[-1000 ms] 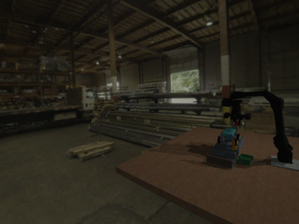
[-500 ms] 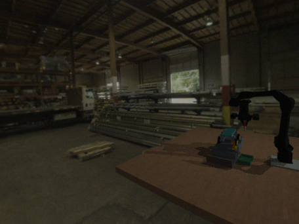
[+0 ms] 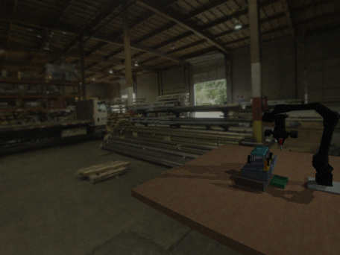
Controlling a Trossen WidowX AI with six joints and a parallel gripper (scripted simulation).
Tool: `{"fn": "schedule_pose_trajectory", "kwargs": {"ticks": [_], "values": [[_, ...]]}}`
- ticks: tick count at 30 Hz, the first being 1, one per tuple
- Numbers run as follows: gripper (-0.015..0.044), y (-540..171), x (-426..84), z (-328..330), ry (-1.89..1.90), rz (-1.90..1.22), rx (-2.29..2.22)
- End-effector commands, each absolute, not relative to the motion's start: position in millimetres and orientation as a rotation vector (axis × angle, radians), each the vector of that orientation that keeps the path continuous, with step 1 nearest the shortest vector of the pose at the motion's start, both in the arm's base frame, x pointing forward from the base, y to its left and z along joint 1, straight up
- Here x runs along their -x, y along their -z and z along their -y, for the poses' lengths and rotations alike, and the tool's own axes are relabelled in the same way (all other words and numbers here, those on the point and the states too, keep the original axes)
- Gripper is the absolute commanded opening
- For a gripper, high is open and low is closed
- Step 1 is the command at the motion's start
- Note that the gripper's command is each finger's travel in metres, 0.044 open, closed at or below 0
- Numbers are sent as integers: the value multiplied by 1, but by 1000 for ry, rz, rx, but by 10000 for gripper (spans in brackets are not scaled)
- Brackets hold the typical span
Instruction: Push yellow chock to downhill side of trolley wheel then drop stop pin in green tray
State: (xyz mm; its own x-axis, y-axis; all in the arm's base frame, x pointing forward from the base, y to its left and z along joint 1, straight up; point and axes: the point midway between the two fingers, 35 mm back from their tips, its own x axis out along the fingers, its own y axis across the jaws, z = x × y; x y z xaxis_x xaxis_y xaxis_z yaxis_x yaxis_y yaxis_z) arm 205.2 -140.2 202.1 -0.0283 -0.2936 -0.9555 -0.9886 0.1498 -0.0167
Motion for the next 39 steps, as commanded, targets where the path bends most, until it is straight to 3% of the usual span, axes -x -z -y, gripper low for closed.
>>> {"fn": "schedule_pose_trajectory", "kwargs": {"ticks": [1,39], "values": [[0,-200,-206,127,-938,-1501,1303],[0,-179,-230,-9,-944,-1492,1295]]}}
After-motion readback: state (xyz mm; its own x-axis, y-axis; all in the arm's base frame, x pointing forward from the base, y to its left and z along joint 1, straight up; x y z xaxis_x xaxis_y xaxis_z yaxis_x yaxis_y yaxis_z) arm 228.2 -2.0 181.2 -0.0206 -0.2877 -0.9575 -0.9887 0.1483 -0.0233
